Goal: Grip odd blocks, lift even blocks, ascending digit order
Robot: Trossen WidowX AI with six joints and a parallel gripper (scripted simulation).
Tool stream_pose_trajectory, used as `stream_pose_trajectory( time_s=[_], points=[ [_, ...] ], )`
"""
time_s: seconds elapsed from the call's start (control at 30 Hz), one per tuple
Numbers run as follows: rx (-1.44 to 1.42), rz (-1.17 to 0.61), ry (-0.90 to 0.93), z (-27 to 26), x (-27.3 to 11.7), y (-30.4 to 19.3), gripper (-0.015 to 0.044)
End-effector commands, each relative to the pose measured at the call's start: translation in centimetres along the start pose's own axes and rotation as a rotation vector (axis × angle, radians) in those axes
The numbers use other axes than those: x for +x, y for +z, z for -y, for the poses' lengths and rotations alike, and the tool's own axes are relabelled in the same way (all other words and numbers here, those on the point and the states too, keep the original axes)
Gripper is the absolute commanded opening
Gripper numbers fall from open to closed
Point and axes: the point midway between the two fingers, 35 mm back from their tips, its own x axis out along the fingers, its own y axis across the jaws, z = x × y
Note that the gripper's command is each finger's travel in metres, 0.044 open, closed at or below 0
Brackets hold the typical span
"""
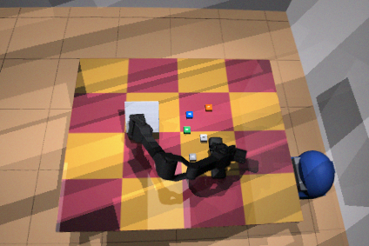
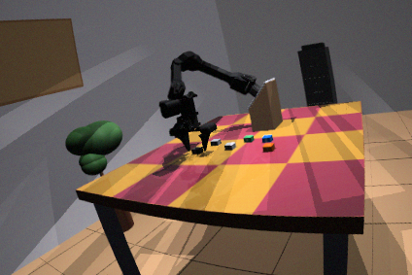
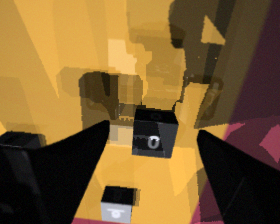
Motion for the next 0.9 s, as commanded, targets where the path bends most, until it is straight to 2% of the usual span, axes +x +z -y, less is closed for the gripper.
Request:
stream_pose_trajectory(
  time_s=[0.0, 0.13, 0.33, 0.4, 0.53, 0.67, 0.7, 0.87],
  points=[
    [-0.004, 0.000, 0.004, -0.1, 0.1, 0.0, 0.0400],
    [-0.004, 0.000, 0.005, -0.1, -3.3, 0.0, 0.0400],
    [-0.004, 0.000, 0.005, -0.1, -3.5, 0.0, 0.0400],
    [-0.004, 0.000, 0.007, -0.2, -4.9, 0.1, 0.0348],
    [-0.005, 0.000, 0.009, -0.1, -11.3, 0.1, 0.0243],
    [-0.005, 0.000, 0.008, -0.1, -11.6, 0.0, 0.0138],
    [-0.005, 0.000, 0.008, -0.1, -11.6, 0.0, 0.0120],
    [-0.005, 0.000, 0.008, -0.1, -11.6, 0.0, 0.0120]
  ],
)
